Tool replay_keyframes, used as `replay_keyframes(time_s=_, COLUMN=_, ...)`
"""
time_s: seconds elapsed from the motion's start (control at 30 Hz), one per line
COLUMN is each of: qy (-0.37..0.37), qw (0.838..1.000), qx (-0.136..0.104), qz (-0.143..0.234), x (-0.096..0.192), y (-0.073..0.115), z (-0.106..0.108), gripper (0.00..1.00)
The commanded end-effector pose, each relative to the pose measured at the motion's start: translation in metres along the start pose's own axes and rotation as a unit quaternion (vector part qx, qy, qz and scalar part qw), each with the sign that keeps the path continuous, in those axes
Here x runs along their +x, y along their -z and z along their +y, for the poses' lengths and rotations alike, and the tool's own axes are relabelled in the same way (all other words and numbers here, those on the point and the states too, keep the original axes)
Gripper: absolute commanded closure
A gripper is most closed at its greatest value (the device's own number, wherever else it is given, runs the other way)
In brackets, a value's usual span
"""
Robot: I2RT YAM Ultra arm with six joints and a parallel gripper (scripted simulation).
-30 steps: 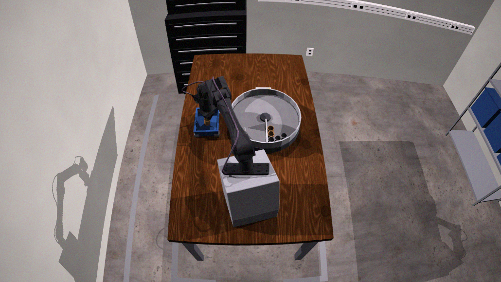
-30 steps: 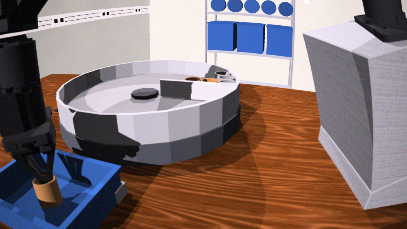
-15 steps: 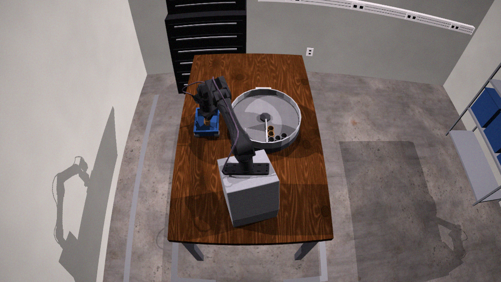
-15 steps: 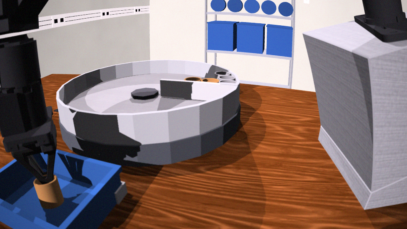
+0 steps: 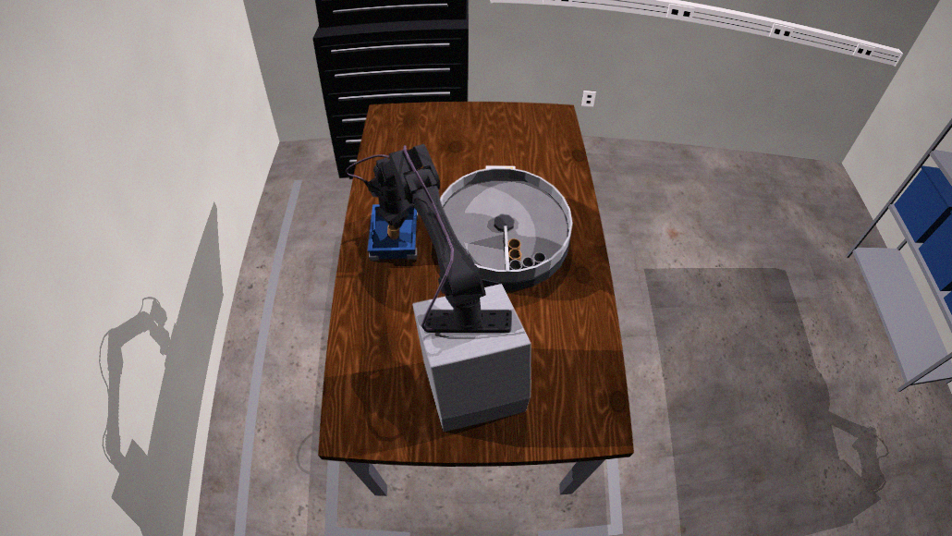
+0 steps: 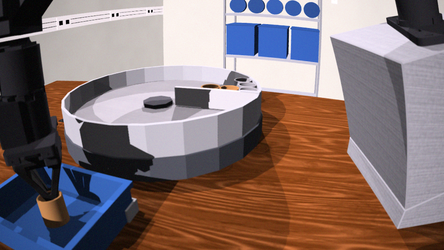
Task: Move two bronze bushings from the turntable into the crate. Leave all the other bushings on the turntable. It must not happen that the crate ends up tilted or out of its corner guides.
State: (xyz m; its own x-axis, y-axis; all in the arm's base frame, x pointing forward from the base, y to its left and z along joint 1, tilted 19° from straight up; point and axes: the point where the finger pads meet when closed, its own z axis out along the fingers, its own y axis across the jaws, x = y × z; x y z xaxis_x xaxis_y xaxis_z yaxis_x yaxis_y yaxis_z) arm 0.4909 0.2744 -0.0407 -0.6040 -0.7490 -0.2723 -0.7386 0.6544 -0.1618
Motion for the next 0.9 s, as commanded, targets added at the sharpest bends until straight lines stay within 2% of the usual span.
replay_keyframes(time_s=0.0, qy=0.001, qw=1.000, qx=0.002, qz=-0.015, x=-0.0064, y=0.0145, z=-0.0060, gripper=1.00)
replay_keyframes(time_s=0.33, qy=0.001, qw=1.000, qx=0.002, qz=-0.015, x=-0.0064, y=0.0145, z=-0.0060, gripper=1.00)
replay_keyframes(time_s=0.37, qy=0.001, qw=1.000, qx=0.002, qz=-0.015, x=-0.0064, y=0.0145, z=-0.0060, gripper=0.84)
replay_keyframes(time_s=0.87, qy=0.002, qw=1.000, qx=0.004, qz=-0.014, x=-0.0066, y=0.0145, z=-0.0057, gripper=0.84)
